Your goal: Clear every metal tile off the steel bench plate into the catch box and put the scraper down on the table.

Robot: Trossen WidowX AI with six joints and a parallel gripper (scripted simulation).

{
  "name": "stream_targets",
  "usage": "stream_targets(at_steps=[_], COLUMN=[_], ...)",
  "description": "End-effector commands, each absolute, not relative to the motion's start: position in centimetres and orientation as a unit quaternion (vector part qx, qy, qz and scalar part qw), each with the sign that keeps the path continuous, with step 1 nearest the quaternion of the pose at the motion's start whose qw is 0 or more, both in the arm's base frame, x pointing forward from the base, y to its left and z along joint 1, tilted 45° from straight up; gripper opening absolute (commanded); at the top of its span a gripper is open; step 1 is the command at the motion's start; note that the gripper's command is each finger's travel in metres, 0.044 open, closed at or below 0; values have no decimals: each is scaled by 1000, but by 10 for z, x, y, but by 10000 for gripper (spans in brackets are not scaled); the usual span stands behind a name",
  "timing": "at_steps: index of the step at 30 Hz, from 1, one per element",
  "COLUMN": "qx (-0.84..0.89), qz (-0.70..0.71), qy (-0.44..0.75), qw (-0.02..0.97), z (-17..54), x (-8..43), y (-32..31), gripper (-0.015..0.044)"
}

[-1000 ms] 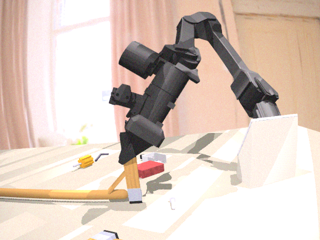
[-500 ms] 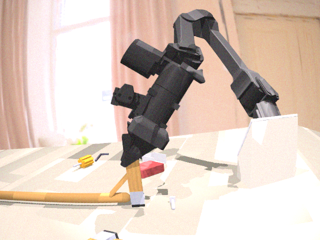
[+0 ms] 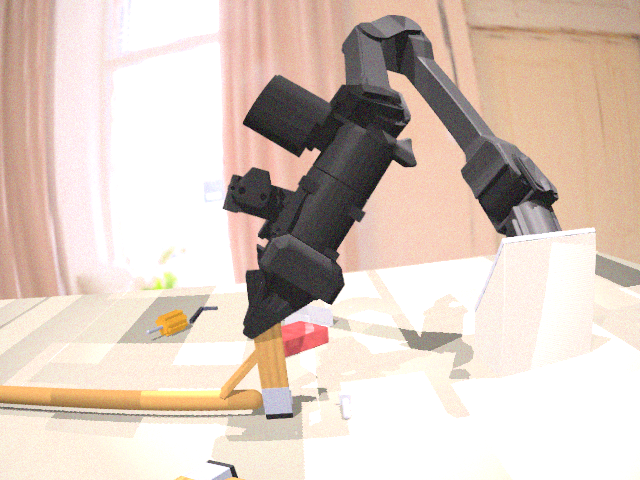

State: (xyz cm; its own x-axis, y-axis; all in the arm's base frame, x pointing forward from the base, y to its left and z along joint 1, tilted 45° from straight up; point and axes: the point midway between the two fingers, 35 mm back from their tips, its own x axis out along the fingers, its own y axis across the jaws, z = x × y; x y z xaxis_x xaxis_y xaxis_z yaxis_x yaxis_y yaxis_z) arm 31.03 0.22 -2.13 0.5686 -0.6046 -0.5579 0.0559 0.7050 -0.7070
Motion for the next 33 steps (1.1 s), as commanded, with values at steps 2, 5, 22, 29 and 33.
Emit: stream_targets(at_steps=[2, 5, 22, 29, 33], qx=[-328, -328, -330, -330, -331], qz=[-196, -195, -191, -190, -189], qy=[417, 417, 419, 419, 419], qw=[825, 825, 824, 824, 824], z=[-22, -23, -26, -26, -25], x=[318, 322, 350, 361, 366], y=[7, 8, 11, 10, 8], gripper=[0, 0, 0, 0, 0])
